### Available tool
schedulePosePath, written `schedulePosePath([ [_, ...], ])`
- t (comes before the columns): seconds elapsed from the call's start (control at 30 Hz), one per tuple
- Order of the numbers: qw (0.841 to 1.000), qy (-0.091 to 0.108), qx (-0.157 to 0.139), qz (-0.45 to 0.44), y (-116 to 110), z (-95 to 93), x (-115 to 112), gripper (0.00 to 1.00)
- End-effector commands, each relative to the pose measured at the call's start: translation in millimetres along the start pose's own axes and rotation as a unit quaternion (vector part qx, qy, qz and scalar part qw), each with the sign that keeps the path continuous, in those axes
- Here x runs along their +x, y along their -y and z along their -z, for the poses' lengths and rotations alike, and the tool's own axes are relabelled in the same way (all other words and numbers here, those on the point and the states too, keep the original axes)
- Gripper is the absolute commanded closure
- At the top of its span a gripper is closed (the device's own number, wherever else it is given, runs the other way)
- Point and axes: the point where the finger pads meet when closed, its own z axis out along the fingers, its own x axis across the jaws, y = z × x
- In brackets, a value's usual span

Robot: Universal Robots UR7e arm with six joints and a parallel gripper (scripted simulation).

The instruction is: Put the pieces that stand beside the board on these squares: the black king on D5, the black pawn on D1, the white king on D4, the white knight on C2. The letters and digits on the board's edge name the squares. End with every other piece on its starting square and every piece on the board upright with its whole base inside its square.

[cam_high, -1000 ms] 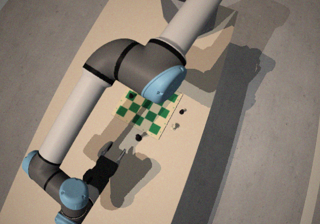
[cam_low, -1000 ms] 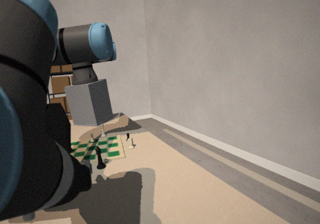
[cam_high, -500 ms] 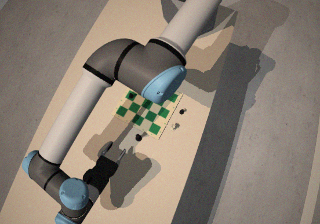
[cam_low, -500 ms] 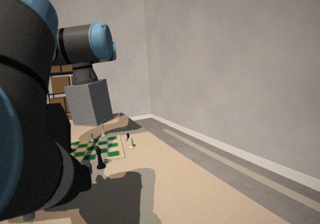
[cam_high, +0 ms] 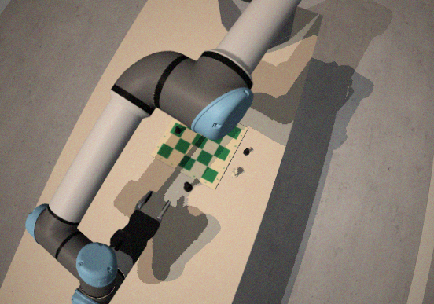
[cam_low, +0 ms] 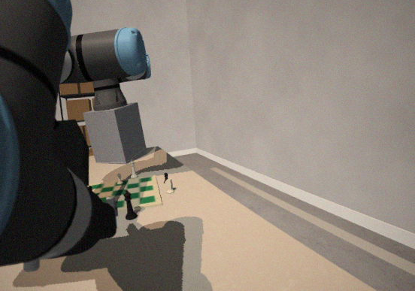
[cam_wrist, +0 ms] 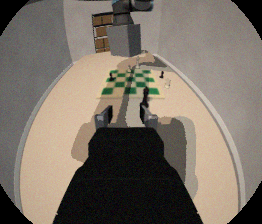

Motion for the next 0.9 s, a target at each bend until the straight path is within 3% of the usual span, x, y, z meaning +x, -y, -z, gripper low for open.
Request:
schedulePosePath([
  [0.0,1.0,0.001,0.004,0.001,38,30.8,1,0.0],
  [0.23,1.0,0.001,0.004,0.001,56,44.3,0,0.0],
  [0.87,1.0,0.0,-0.008,-0.004,51,47.8,-1,0.0],
])
